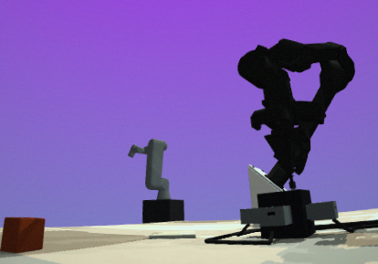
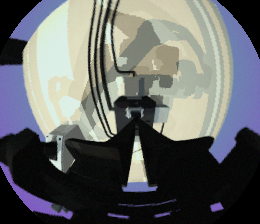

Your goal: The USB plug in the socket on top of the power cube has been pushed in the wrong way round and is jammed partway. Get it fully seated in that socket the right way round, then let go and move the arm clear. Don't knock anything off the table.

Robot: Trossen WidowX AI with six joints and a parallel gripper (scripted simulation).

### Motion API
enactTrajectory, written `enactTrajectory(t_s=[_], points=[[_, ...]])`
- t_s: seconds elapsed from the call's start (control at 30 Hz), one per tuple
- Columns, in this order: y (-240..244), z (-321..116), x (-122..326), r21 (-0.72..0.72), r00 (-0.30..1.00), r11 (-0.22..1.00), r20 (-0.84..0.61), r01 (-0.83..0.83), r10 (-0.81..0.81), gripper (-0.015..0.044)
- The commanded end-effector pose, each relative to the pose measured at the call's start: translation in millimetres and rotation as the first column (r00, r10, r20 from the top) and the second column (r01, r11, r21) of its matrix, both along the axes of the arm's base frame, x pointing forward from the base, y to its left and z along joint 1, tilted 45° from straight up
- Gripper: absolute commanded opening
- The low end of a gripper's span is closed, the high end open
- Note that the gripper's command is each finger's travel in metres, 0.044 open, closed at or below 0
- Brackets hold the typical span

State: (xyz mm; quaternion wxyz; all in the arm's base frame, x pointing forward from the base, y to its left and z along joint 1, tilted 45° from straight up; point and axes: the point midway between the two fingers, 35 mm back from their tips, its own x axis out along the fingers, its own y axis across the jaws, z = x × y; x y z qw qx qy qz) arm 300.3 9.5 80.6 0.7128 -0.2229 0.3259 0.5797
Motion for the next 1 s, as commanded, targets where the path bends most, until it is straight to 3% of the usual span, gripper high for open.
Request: enactTrajectory(t_s=[0.0, 0.97], points=[[2.4, -2.1, -1.2, 0.004, 1.0, 1.0, -0.007, -0.001, 0.001, 0.0], [4.1, -3.9, -1.0, 0.004, 1.0, 1.0, -0.007, -0.001, 0.001, 0.0]])
